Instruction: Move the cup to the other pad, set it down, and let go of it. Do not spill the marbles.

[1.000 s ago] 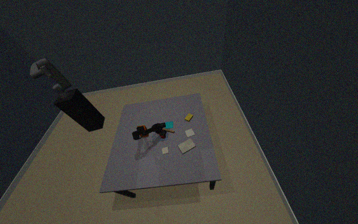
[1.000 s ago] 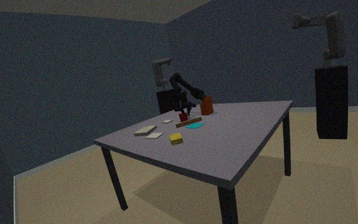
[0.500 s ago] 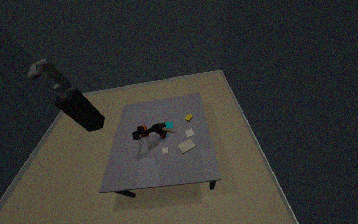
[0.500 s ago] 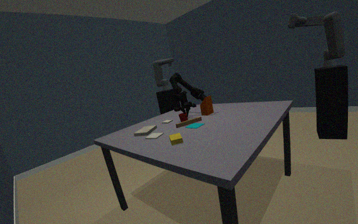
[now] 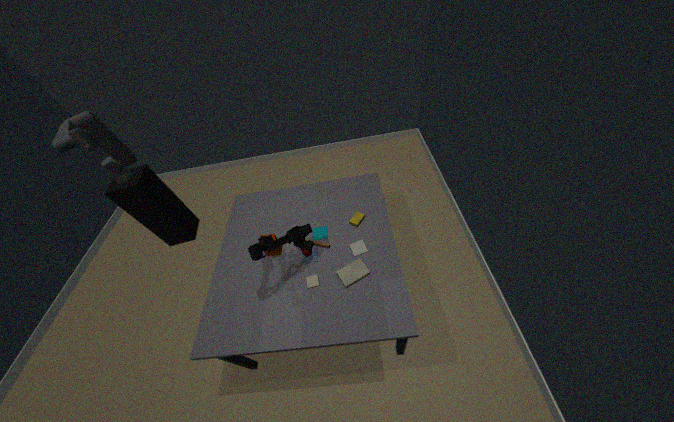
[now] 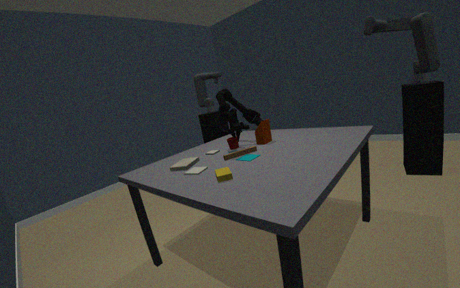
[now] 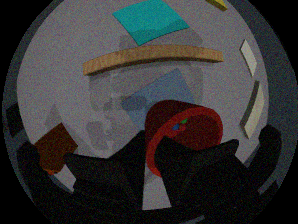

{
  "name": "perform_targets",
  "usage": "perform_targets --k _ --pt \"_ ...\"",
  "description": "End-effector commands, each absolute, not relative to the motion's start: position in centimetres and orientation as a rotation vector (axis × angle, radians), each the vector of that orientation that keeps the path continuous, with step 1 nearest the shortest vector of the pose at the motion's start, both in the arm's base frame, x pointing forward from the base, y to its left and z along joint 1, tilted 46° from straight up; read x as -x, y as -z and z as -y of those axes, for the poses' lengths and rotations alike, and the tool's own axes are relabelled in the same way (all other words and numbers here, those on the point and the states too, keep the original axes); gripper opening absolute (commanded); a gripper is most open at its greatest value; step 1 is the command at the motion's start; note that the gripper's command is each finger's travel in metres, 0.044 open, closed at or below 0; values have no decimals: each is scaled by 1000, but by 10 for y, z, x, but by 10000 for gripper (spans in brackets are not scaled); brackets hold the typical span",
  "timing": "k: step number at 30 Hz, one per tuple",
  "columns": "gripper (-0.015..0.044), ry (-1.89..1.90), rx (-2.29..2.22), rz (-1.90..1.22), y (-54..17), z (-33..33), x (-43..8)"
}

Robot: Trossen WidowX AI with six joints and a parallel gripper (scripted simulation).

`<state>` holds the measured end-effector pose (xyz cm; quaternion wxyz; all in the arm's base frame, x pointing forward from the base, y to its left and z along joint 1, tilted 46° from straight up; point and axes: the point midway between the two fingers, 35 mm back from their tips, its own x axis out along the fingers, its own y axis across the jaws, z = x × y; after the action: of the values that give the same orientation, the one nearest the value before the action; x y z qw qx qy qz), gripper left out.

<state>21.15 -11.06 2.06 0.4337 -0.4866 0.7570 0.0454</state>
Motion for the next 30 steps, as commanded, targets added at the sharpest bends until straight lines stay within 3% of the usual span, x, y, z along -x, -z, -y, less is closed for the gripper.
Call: perform_targets --k 1,30 --pt "0 -108 1206 -1879 -31 100 -215" --pt "0 -111 1217 -1886 -36 93 -213"
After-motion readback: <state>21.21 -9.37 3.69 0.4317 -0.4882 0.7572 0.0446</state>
